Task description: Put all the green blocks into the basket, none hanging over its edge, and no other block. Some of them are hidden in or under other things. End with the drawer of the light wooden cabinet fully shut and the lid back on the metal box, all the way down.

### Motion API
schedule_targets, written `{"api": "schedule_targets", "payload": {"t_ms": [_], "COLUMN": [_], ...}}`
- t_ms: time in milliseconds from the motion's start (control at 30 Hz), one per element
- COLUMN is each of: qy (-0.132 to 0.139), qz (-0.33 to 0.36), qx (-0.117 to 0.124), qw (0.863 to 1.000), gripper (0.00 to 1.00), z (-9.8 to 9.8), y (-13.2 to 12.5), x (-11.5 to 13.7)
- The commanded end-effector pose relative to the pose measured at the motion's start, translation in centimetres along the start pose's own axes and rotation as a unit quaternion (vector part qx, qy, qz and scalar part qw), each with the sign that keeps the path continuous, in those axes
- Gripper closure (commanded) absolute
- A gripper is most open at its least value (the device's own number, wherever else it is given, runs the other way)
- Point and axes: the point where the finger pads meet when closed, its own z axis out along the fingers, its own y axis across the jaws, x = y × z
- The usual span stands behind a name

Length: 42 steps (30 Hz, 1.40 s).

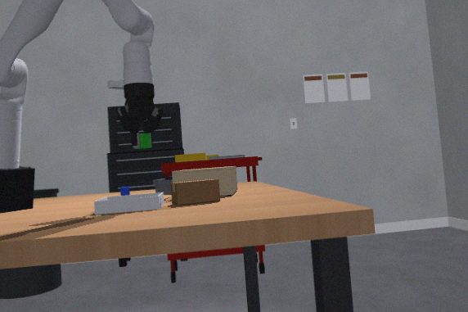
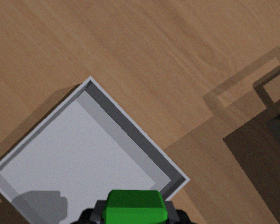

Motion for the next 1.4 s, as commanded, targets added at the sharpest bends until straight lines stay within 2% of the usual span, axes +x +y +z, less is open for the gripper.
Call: {"api": "schedule_targets", "payload": {"t_ms": [0,533,1367], "qy": [-0.001,-0.001,-0.001], "qz": [0.0,0.0,0.0], "qx": [0.0,0.0,0.0], "qw": [1.0,1.0,1.0], "gripper": [0.9,0.9,0.9], "z": [0.1,2.9,8.4], "y": [0.0,0.0,0.0], "x": [-0.1,-0.1,-0.2]}}
